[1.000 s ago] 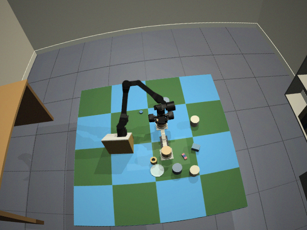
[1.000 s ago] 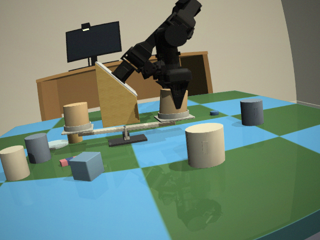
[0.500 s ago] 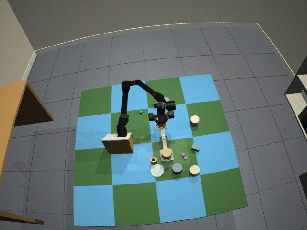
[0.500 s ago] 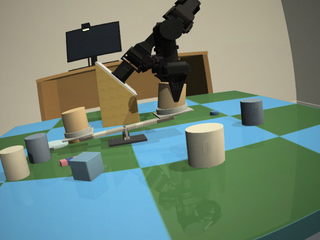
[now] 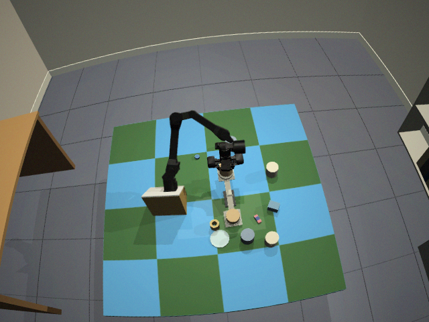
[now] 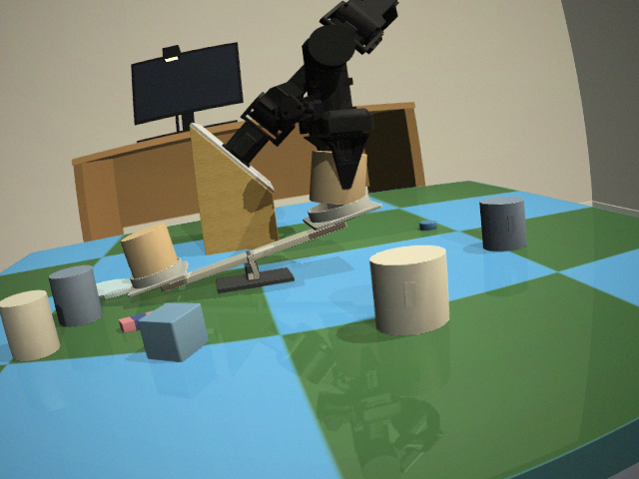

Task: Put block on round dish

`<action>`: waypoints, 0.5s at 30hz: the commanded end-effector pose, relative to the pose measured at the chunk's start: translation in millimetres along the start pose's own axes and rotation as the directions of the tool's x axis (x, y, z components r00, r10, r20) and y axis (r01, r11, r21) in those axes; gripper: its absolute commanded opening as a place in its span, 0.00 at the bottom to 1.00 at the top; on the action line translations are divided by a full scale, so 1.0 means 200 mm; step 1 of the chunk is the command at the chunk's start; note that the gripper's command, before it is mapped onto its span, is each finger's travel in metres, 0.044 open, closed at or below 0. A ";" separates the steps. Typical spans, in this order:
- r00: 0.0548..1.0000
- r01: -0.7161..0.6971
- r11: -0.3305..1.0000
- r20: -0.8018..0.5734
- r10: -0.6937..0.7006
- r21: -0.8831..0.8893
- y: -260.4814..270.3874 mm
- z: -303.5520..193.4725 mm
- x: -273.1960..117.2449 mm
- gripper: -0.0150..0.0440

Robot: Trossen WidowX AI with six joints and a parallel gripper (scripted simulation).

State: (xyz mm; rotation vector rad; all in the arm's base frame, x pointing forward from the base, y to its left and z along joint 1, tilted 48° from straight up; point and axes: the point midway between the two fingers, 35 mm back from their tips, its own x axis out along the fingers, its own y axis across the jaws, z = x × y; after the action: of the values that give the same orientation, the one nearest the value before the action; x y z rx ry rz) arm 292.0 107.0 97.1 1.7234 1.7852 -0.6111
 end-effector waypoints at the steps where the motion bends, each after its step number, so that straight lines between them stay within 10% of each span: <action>1: 1.000 -0.012 1.000 -0.001 0.012 -0.015 0.02 -0.01 -0.04 0.25; 15: 1.000 -0.011 1.000 -0.001 0.011 -0.014 0.01 -0.01 -0.13 0.25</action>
State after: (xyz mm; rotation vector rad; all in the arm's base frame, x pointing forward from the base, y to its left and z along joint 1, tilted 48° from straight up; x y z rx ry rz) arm 293.5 92.7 111.3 1.7227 1.7784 -0.6021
